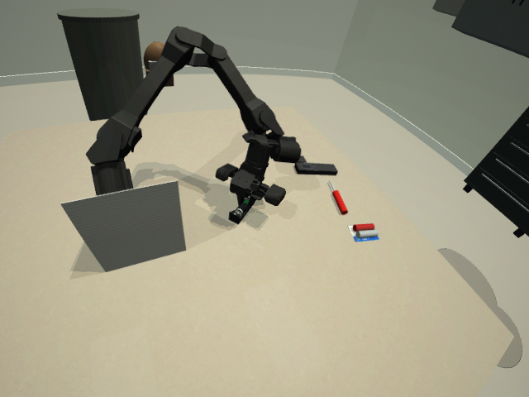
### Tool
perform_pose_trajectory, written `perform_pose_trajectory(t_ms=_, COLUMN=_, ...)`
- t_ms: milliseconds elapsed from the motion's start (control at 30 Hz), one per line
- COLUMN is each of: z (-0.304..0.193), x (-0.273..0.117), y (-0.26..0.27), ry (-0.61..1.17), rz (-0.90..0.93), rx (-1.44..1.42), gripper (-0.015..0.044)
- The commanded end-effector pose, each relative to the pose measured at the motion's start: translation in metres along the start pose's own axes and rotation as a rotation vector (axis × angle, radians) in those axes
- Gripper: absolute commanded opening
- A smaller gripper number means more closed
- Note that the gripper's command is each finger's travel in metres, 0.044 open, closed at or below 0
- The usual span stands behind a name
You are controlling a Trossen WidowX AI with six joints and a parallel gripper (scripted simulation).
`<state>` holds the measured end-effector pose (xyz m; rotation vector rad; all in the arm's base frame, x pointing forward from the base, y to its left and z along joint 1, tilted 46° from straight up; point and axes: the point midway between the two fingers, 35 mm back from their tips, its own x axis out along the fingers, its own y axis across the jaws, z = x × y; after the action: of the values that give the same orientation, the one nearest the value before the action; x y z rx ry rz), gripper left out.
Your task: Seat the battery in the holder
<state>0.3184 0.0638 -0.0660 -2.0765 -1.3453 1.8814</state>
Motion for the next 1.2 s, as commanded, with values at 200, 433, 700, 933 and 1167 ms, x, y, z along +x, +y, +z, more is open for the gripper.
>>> perform_pose_trajectory(t_ms=200, z=-0.0043, x=0.0003, y=-0.0007, ry=0.072, rz=0.004, rx=-0.011, gripper=0.0065)
perform_pose_trajectory(t_ms=433, z=-0.0037, x=0.0011, y=-0.0019, ry=0.111, rz=0.006, rx=-0.014, gripper=0.0065)
perform_pose_trajectory(t_ms=700, z=-0.0029, x=0.0017, y=-0.003, ry=0.155, rz=0.009, rx=-0.017, gripper=0.0065)
perform_pose_trajectory(t_ms=933, z=-0.0021, x=0.002, y=-0.0038, ry=0.194, rz=0.013, rx=-0.02, gripper=0.0065)
perform_pose_trajectory(t_ms=1167, z=-0.0014, x=0.0022, y=-0.0045, ry=0.231, rz=0.019, rx=-0.022, gripper=0.0065)
